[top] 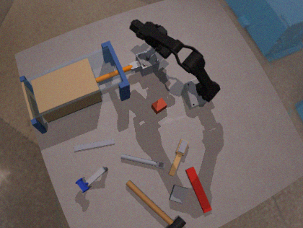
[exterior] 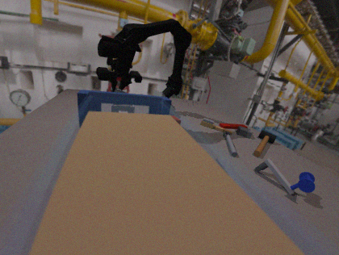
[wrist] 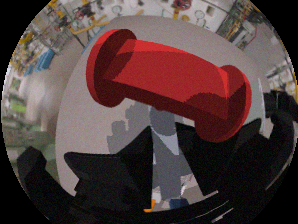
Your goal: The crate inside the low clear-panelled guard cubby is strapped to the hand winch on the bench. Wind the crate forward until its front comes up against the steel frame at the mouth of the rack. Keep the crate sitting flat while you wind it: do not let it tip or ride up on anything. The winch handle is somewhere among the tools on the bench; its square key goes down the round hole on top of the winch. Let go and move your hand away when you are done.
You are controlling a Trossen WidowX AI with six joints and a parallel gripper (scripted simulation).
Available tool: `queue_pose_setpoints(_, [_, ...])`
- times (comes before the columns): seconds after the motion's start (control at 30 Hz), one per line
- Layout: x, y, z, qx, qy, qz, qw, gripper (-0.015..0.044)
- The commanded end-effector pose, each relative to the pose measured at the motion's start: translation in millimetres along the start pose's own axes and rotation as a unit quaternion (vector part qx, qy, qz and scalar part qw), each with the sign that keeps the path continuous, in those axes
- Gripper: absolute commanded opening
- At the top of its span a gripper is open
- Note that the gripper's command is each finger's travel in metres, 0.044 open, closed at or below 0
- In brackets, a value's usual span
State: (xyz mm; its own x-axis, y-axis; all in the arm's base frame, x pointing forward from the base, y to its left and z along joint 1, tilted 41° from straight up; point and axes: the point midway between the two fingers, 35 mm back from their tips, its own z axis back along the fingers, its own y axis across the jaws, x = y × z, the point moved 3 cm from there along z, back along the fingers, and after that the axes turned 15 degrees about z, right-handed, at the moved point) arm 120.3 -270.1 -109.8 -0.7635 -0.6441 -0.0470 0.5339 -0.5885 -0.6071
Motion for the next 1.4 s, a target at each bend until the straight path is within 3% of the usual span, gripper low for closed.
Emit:
queue_pose_setpoints(0.0, [-0.5, 0.0, -0.9, 0.000, 0.001, -0.003, 1.000, 0.0000])
queue_pose_setpoints(1.37, [-2.9, 0.7, -6.4, 0.000, 0.001, -0.003, 1.000, 0.0000])
